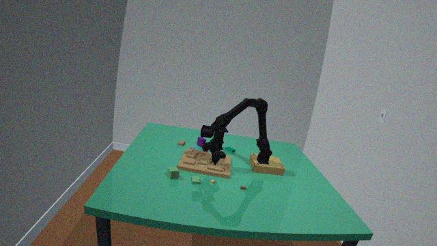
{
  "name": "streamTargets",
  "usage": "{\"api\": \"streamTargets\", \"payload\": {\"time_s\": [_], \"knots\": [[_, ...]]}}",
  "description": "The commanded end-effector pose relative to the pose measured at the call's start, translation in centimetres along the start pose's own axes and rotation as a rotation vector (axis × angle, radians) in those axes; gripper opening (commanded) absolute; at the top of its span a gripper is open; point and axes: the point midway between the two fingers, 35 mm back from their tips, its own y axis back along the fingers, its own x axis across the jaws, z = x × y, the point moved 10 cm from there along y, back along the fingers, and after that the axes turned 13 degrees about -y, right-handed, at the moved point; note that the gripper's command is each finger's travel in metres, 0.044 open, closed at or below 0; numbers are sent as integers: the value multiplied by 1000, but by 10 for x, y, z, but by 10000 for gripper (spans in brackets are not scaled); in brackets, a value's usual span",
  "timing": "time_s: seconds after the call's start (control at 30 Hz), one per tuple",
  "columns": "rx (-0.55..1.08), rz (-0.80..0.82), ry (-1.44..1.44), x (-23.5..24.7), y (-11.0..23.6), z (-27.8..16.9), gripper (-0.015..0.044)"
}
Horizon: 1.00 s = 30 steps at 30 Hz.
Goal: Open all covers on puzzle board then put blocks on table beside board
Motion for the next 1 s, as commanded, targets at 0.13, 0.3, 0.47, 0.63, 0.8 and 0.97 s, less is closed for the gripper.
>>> {"api": "streamTargets", "payload": {"time_s": [0.13,0.3,0.47,0.63,0.8,0.97], "knots": [[1,0,2,0,-7,0,144],[-1,0,0,0,-6,0,130],[-1,0,0,0,-6,0,97],[-1,0,0,0,-6,0,80],[-1,0,0,0,-2,1,80],[-1,0,0,0,5,1,80]]}}
